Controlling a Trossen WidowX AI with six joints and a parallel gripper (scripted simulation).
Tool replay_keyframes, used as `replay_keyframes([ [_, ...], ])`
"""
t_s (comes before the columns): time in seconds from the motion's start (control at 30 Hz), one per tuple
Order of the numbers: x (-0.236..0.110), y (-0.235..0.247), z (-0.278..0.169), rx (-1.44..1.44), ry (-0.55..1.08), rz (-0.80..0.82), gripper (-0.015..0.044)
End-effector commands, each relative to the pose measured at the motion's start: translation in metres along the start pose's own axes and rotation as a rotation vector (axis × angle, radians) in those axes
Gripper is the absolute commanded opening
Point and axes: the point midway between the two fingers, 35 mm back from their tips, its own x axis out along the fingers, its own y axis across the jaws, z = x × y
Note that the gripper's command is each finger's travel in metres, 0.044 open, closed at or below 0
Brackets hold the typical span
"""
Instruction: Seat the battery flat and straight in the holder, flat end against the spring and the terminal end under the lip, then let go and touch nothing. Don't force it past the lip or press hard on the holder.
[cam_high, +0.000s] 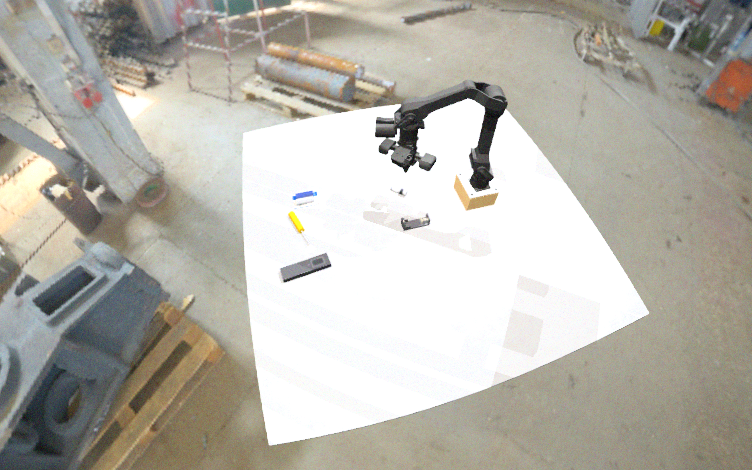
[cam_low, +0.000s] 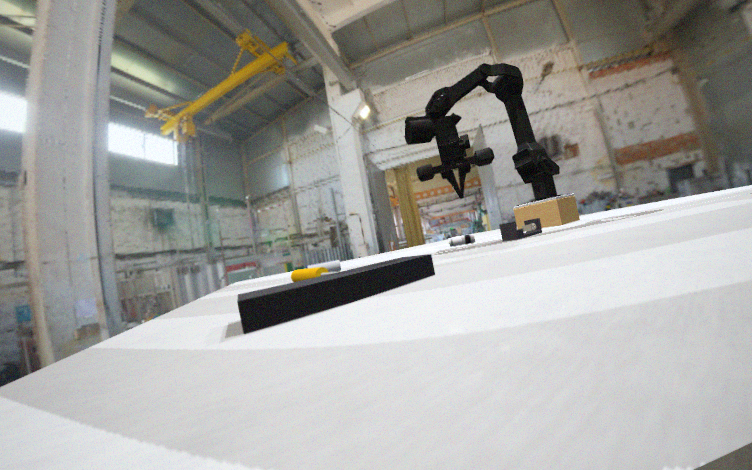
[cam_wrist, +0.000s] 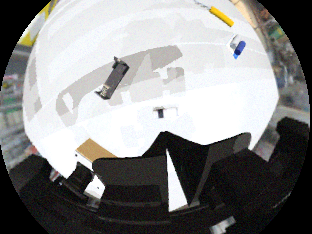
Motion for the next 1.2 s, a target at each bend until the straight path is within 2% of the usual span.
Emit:
replay_keyframes([
  [0.0,0.001,0.0,0.0,0.0,0.001,0.001,0.0],
  [0.07,0.001,0.0,0.0,0.0,0.001,0.001,0.0],
  [0.17,0.006,-0.002,0.0,0.144,0.0,0.0,0.0079],
  [0.37,0.029,-0.012,0.001,0.736,-0.005,-0.003,0.0235],
  [0.67,0.061,-0.021,0.001,1.555,-0.014,-0.003,0.0235],
  [1.17,0.061,-0.021,0.001,1.571,-0.014,-0.003,0.0235],
])
